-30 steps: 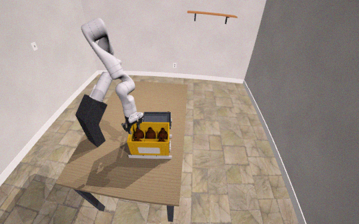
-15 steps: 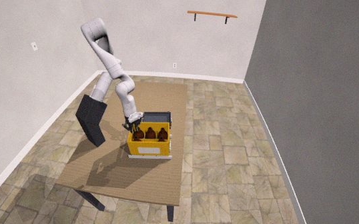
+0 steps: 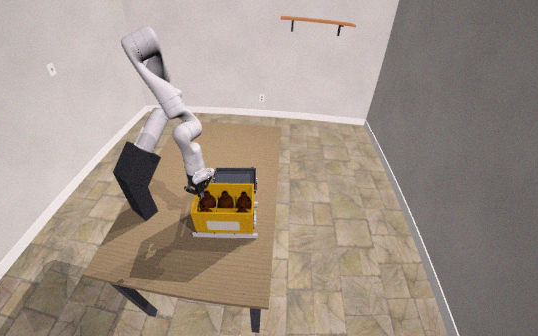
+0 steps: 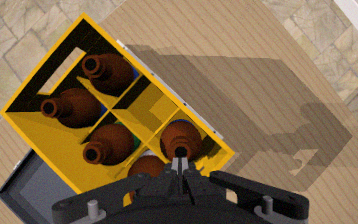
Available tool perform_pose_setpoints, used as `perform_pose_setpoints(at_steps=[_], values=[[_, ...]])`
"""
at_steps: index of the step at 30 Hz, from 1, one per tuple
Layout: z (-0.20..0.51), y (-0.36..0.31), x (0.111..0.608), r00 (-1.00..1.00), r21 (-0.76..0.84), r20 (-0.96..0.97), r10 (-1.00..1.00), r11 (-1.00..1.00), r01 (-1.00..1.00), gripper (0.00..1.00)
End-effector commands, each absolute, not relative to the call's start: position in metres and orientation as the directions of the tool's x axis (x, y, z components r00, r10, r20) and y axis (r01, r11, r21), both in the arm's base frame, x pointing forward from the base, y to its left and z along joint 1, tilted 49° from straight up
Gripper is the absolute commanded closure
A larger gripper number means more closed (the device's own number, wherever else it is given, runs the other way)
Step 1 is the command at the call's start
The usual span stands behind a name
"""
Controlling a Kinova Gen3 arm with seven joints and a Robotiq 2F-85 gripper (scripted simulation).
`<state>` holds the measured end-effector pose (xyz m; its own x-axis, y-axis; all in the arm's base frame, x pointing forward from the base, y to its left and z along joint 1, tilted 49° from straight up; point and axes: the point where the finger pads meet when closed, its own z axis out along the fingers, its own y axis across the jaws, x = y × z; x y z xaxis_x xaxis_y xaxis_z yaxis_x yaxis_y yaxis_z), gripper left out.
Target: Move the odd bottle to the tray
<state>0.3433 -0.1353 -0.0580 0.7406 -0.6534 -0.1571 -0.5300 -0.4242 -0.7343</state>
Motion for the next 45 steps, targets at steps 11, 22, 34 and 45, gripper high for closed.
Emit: perform_pose_setpoints(at_steps=[11,22,34,45], values=[[-0.045,-0.122,0.340,0.743,-0.734,-0.156,-0.651,-0.427,-0.528,1.00],[-0.004,-0.070,0.325,0.744,-0.736,-0.159,-0.649,-0.424,-0.527,1.00],[-0.004,-0.071,0.325,0.743,-0.736,-0.158,-0.650,-0.424,-0.528,0.36],[-0.004,-0.071,0.325,0.743,-0.736,-0.158,-0.650,-0.424,-0.528,0.36]])
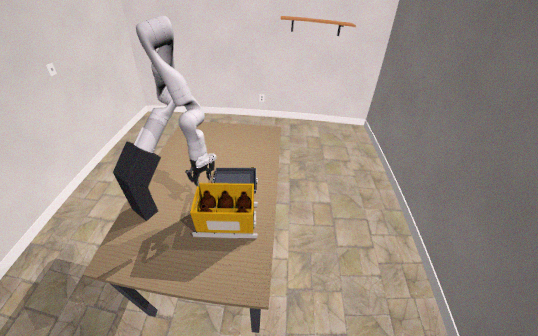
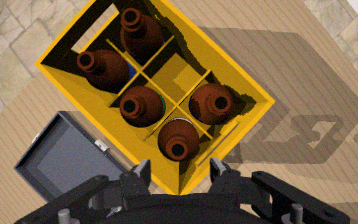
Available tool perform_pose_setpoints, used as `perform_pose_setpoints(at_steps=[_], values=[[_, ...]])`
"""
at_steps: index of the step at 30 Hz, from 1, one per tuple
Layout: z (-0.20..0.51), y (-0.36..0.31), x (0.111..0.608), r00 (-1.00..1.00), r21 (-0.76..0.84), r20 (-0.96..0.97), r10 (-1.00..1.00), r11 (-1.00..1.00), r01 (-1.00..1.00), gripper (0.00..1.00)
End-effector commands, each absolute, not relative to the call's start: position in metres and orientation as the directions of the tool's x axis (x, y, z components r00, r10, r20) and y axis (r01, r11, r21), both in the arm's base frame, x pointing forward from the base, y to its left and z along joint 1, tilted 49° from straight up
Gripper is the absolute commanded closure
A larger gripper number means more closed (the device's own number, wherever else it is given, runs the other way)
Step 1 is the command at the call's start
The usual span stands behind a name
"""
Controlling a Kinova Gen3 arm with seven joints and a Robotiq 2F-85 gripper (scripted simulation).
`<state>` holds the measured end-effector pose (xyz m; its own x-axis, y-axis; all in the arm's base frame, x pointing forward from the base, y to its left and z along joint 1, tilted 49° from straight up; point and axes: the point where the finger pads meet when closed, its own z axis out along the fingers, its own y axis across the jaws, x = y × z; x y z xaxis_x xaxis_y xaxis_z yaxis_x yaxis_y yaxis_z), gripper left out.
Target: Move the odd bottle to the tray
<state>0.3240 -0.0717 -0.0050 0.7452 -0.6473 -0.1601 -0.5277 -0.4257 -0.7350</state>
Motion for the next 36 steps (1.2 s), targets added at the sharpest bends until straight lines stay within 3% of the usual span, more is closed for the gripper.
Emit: perform_pose_setpoints(at_steps=[1,36], values=[[-0.0038,-0.0714,0.3255,0.743,-0.736,-0.158,-0.650,-0.424,-0.528,0.36],[-0.0110,-0.0635,0.3299,0.743,-0.735,-0.158,-0.651,-0.425,-0.529,0.36]])
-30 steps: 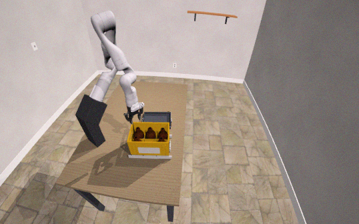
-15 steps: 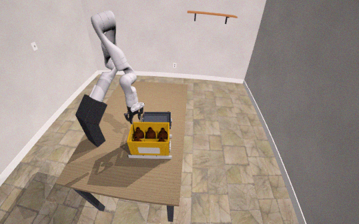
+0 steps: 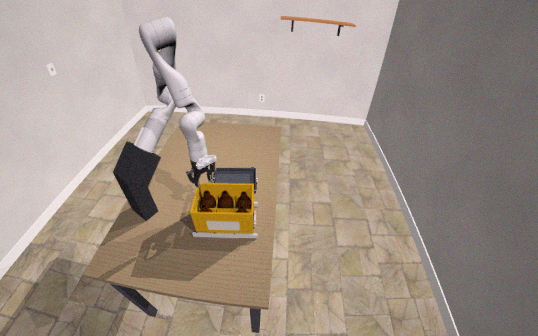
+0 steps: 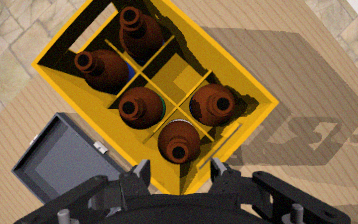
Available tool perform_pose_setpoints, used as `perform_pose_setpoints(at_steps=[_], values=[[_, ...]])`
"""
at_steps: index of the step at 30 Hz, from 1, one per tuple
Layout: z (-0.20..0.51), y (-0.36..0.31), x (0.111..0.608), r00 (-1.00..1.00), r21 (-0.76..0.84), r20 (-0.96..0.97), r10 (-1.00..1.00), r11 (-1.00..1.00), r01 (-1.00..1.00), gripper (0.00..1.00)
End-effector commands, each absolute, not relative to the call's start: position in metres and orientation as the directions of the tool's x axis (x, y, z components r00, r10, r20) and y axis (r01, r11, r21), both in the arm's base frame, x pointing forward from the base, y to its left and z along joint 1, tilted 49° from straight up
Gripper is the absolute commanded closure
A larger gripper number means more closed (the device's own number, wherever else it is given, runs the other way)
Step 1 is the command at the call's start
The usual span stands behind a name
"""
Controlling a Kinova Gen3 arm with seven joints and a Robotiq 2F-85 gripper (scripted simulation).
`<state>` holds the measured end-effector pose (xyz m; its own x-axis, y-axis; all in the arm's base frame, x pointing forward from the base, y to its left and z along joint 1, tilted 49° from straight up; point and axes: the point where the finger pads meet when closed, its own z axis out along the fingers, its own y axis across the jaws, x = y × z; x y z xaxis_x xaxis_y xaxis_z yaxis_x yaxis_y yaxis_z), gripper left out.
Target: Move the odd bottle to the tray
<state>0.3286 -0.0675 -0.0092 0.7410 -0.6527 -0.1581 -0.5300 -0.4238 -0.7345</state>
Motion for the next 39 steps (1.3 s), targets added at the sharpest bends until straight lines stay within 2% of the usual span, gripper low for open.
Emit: perform_pose_setpoints(at_steps=[1,39], values=[[-0.012,-0.063,0.330,0.743,-0.735,-0.158,-0.651,-0.425,-0.529,0.36],[-0.033,-0.042,0.344,0.742,-0.735,-0.158,-0.651,-0.425,-0.529,0.36]])
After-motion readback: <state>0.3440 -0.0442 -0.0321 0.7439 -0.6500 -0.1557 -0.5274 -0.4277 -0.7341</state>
